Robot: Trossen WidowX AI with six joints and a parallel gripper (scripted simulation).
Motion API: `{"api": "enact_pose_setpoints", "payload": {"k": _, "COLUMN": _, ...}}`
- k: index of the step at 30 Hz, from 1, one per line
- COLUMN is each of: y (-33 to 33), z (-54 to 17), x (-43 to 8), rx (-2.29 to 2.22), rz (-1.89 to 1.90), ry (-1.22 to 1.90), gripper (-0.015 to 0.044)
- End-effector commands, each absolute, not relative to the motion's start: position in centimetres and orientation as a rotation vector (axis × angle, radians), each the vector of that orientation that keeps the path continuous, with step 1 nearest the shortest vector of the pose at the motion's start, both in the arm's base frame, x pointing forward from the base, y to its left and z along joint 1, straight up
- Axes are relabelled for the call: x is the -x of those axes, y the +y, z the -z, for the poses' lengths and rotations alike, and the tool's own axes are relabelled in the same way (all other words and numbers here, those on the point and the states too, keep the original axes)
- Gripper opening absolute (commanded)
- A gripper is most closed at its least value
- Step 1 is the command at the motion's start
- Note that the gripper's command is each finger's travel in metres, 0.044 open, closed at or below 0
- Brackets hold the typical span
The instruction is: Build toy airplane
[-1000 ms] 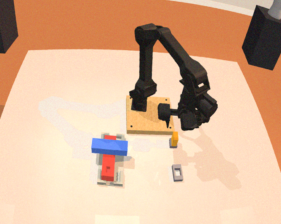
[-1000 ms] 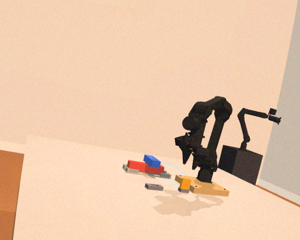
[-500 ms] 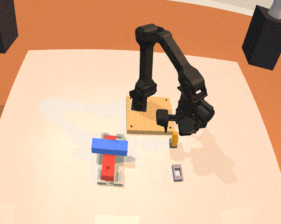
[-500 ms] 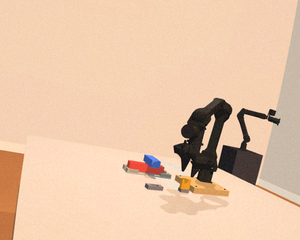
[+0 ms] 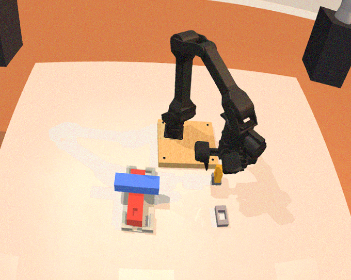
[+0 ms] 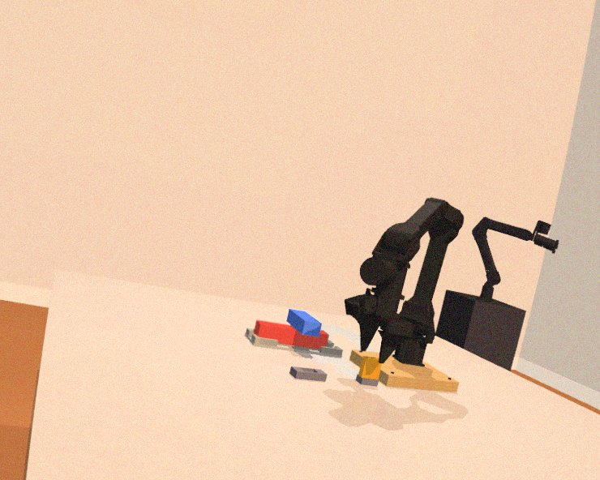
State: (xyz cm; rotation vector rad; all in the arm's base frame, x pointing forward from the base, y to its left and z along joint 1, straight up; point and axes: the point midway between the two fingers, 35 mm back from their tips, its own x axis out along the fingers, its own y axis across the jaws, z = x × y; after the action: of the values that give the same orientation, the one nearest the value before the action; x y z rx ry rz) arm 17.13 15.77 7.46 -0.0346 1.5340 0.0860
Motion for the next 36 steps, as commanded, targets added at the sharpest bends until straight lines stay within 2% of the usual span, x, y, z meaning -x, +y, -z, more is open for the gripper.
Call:
{"api": "enact_pose_setpoints", "payload": {"k": 1, "y": 15.6, "z": -6.2, "x": -16.9, "rx": 0.039, "rz": -0.075, "ry": 1.553, "gripper": 0.0440}}
{"api": "enact_pose_setpoints", "payload": {"k": 22, "y": 15.6, "z": -3.5, "x": -16.8, "rx": 0.040, "rz": -0.075, "ry": 1.553, "gripper": 0.0440}}
{"api": "enact_pose_setpoints", "payload": {"k": 36, "y": 15.6, "z": -3.5, "x": -16.8, "rx": 0.040, "rz": -0.075, "ry": 1.553, "gripper": 0.0072}}
